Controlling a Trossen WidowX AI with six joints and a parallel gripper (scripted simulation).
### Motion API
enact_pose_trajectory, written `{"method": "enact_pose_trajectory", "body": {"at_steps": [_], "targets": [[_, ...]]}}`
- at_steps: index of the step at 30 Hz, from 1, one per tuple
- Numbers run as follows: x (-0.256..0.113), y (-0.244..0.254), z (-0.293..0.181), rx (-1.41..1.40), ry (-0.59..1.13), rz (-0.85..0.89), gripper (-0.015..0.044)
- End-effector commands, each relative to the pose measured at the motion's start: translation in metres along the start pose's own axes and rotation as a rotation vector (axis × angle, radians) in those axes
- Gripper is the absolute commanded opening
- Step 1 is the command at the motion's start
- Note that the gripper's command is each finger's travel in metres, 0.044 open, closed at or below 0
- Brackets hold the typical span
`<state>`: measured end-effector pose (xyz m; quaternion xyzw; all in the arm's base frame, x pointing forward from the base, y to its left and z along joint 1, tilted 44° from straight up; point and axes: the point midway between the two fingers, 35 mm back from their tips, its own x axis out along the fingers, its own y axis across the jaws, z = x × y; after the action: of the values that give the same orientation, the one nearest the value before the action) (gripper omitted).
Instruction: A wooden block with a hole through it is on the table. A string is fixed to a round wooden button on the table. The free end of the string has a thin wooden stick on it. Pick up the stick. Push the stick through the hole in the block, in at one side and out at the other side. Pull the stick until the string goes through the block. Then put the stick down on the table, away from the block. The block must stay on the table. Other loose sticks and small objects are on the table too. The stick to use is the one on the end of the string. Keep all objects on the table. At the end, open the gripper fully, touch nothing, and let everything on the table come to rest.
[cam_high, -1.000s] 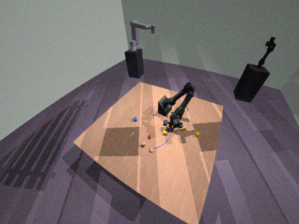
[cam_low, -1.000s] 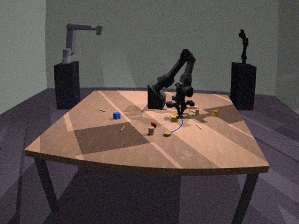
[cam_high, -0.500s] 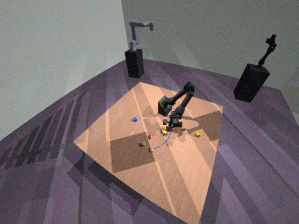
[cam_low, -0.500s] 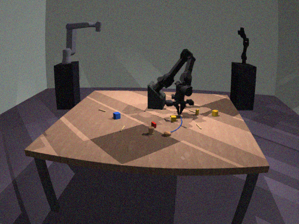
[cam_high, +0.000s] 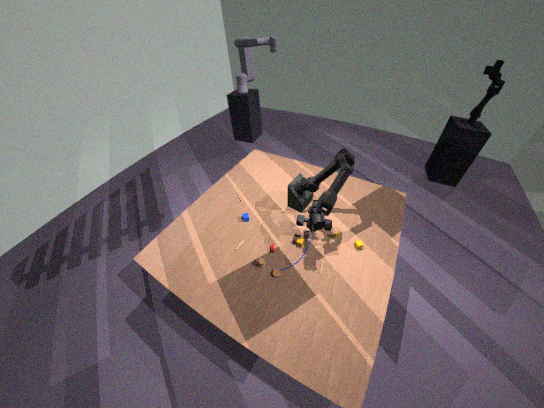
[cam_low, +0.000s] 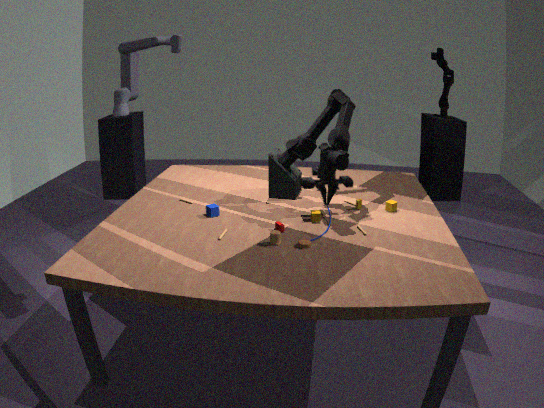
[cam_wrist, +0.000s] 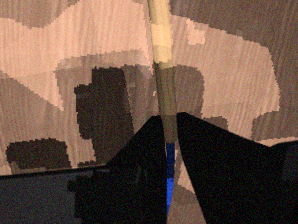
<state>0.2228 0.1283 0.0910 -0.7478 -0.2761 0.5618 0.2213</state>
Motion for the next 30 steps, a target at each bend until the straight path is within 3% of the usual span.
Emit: {"method": "enact_pose_trajectory", "body": {"at_steps": [1,24,30], "targets": [[-0.008,-0.003,-0.003,-0.015,0.012,-0.006,0.0000],[-0.033,-0.005,-0.001,-0.014,0.014,-0.008,0.0000],[-0.031,-0.001,-0.001,0.174,-0.004,0.002,0.0000]]}}
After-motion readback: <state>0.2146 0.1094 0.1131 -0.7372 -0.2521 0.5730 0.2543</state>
